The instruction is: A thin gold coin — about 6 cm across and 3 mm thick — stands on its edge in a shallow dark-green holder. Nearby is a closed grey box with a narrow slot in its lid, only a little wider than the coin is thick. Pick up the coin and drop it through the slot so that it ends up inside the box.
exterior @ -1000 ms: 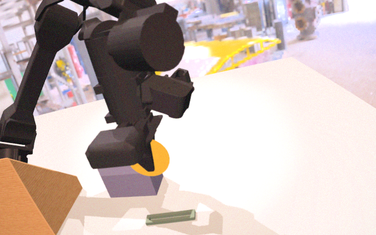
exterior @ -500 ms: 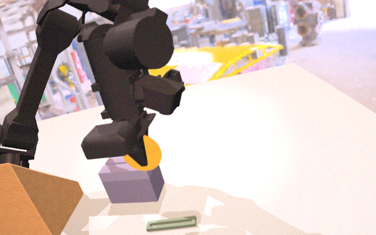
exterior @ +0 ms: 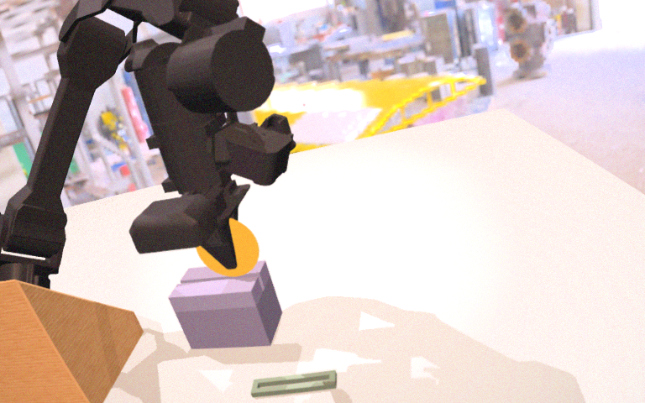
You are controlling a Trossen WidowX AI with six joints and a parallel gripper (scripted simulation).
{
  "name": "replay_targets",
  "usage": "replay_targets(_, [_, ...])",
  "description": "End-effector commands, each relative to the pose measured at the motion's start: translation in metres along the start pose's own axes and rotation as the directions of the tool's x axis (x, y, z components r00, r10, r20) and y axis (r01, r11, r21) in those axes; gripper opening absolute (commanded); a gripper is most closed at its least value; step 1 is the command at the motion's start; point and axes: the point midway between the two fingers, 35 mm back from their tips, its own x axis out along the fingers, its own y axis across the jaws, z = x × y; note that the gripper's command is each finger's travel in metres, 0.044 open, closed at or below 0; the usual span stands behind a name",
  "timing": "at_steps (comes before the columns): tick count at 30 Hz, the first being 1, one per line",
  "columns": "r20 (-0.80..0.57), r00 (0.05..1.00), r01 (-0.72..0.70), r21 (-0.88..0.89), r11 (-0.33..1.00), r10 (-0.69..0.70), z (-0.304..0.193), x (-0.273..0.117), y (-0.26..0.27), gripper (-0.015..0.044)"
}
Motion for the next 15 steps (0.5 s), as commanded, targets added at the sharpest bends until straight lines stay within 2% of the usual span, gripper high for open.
replay_targets(1, [-0.001,1.0,-0.004,0.004,1.0,0.004,-0.007,0.001,0.007,0.0])
replay_targets(15, [-0.002,1.0,-0.006,0.005,1.0,0.006,-0.034,0.004,0.031,0.0])
